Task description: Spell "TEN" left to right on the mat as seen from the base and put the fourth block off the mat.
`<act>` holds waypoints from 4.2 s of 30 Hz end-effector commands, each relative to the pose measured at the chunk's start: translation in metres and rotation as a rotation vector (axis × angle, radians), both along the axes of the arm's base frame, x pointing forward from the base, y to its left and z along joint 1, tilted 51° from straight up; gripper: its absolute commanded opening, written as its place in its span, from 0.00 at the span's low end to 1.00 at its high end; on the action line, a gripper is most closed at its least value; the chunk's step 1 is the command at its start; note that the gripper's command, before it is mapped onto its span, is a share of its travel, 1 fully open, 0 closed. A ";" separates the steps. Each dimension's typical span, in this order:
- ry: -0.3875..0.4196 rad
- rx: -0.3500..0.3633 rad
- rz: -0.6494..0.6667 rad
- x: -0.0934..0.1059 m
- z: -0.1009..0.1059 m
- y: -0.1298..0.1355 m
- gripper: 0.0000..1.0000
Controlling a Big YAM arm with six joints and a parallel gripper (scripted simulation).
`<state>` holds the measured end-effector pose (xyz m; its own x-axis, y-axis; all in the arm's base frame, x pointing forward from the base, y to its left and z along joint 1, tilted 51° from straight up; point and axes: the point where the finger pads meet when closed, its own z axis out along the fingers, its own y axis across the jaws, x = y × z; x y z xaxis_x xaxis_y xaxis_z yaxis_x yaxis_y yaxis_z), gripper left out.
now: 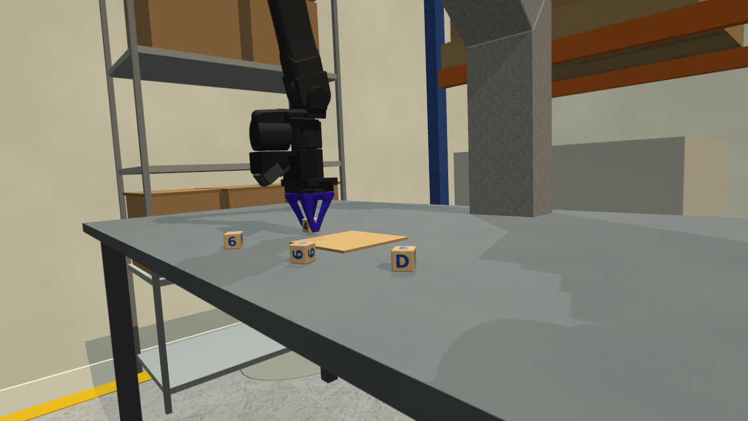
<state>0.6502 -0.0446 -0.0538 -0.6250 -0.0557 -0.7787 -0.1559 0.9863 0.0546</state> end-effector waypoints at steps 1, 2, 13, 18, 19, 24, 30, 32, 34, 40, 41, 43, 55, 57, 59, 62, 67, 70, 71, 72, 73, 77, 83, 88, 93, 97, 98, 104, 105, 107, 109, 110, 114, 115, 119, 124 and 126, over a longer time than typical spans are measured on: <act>0.011 0.004 0.011 -0.007 -0.008 0.011 0.22; 0.011 0.004 0.011 -0.007 -0.008 0.011 0.22; 0.011 0.004 0.011 -0.007 -0.008 0.011 0.22; 0.011 0.004 0.010 -0.007 -0.009 0.011 0.22; 0.011 0.004 0.010 -0.007 -0.009 0.011 0.22; 0.011 0.004 0.010 -0.004 -0.009 0.011 0.22; -0.002 0.005 0.009 0.003 -0.005 0.011 0.22; -0.003 0.005 0.008 0.004 -0.006 0.011 0.22; -0.003 0.006 0.008 0.004 -0.006 0.011 0.22; -0.013 0.004 0.008 0.007 0.000 0.011 0.22; -0.012 0.004 0.008 0.007 -0.001 0.011 0.22; -0.010 0.005 0.008 0.006 -0.002 0.011 0.22; -0.007 0.005 0.008 0.005 -0.002 0.011 0.22; -0.007 0.005 0.008 0.005 -0.002 0.011 0.25; -0.007 0.005 0.008 0.005 -0.002 0.011 0.25; -0.007 0.005 0.008 0.005 -0.002 0.011 0.29; -0.007 0.005 0.008 0.005 -0.002 0.011 0.37; -0.007 0.005 0.008 0.005 -0.002 0.011 0.41; -0.007 0.005 0.008 0.005 -0.002 0.011 0.41; -0.007 0.005 0.008 0.005 -0.002 0.011 0.41; -0.007 0.005 0.008 0.005 -0.002 0.011 0.41; -0.007 0.005 0.008 0.005 -0.002 0.011 0.41; -0.007 0.004 0.008 0.005 -0.002 0.011 0.75; -0.007 0.004 0.008 0.005 -0.002 0.011 0.75; -0.007 0.004 0.008 0.005 -0.002 0.011 0.75; -0.008 0.004 0.009 0.005 -0.001 0.011 0.75; -0.009 0.004 0.009 0.004 0.000 0.011 0.75; -0.013 0.002 0.011 -0.002 0.008 0.011 0.75; -0.013 0.002 0.011 -0.002 0.008 0.011 0.75; 0.009 0.004 0.012 -0.007 -0.005 0.012 0.75; -0.012 0.000 0.013 -0.005 0.010 0.011 0.75; -0.011 0.000 0.012 -0.006 0.010 0.009 0.75; -0.009 -0.004 0.005 -0.010 0.013 0.001 0.75; -0.008 -0.005 0.003 -0.012 0.013 -0.001 0.75; 0.003 -0.006 -0.006 -0.019 0.012 -0.009 0.75; 0.013 -0.005 -0.006 -0.024 0.010 -0.009 0.75; -0.002 -0.007 -0.006 -0.024 0.020 -0.010 0.75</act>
